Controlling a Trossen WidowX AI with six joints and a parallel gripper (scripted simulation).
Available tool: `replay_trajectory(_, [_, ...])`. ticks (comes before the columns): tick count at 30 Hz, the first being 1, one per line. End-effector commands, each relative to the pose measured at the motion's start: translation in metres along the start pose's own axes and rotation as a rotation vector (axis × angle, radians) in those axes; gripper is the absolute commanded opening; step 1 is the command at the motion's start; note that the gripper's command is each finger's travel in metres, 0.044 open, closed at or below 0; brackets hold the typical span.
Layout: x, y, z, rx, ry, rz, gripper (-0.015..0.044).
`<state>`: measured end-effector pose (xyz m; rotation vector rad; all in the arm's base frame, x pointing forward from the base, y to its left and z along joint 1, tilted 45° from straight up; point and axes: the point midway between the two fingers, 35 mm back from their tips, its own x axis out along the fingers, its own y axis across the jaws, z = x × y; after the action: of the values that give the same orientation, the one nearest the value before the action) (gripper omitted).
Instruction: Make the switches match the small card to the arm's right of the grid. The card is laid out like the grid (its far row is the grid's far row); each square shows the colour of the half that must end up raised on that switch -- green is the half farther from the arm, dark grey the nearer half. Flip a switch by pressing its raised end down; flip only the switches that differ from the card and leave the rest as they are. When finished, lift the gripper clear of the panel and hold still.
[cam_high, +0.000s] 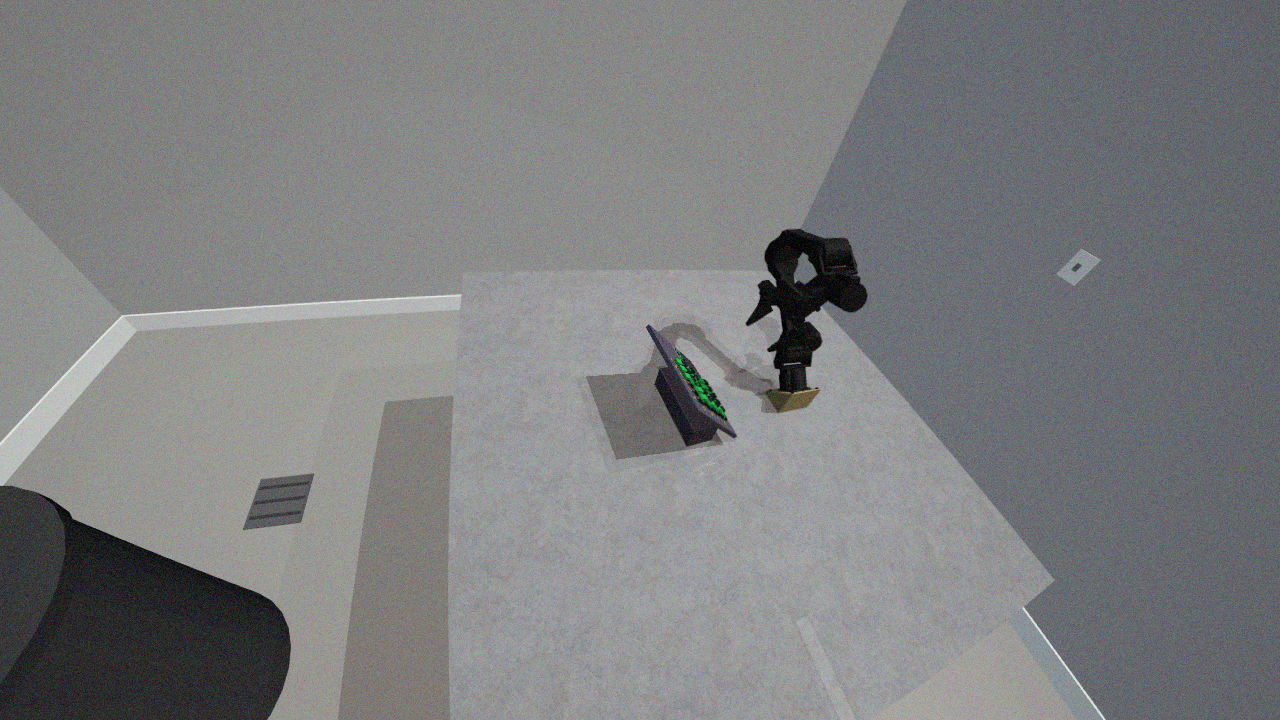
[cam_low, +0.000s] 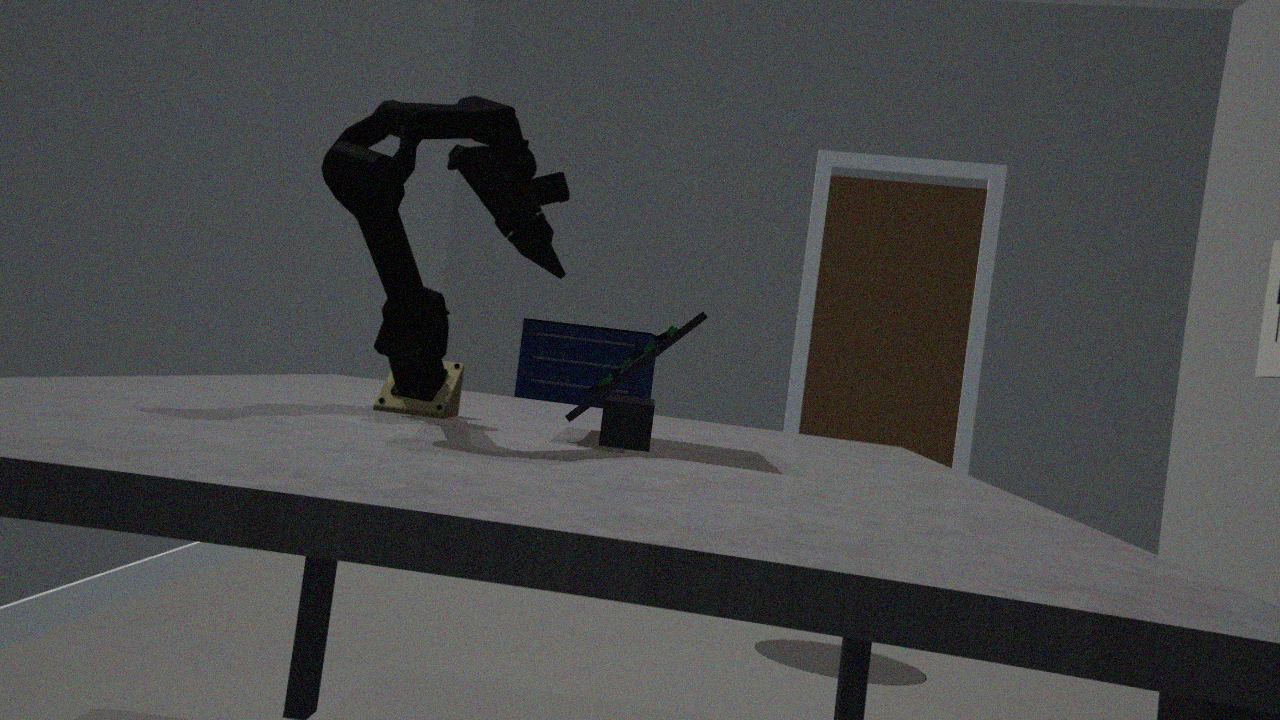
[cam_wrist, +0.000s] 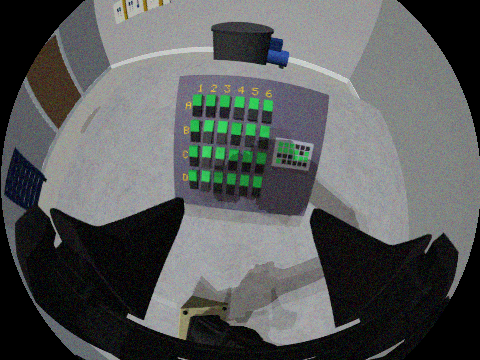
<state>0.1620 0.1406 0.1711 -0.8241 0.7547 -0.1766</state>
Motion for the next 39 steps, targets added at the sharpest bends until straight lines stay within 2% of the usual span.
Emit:
replay_trajectory(1, [0.002,0.002,0.000,0.000,0.001,0.001,0.0374])
replay_trajectory(9, [0.087,0.057,0.021,0.032,-0.008,0.004,0.0164])
replay_trajectory(15, [0.095,0.060,0.022,0.036,-0.010,-0.001,0.0006])
replay_trajectory(19, [0.097,0.060,0.022,0.036,-0.011,-0.001,0.0000])
replay_trajectory(24, [0.129,0.059,0.022,0.036,-0.036,-0.003,0.0000])
replay_trajectory(39, [0.145,0.059,0.022,0.037,-0.038,-0.004,0.0000])
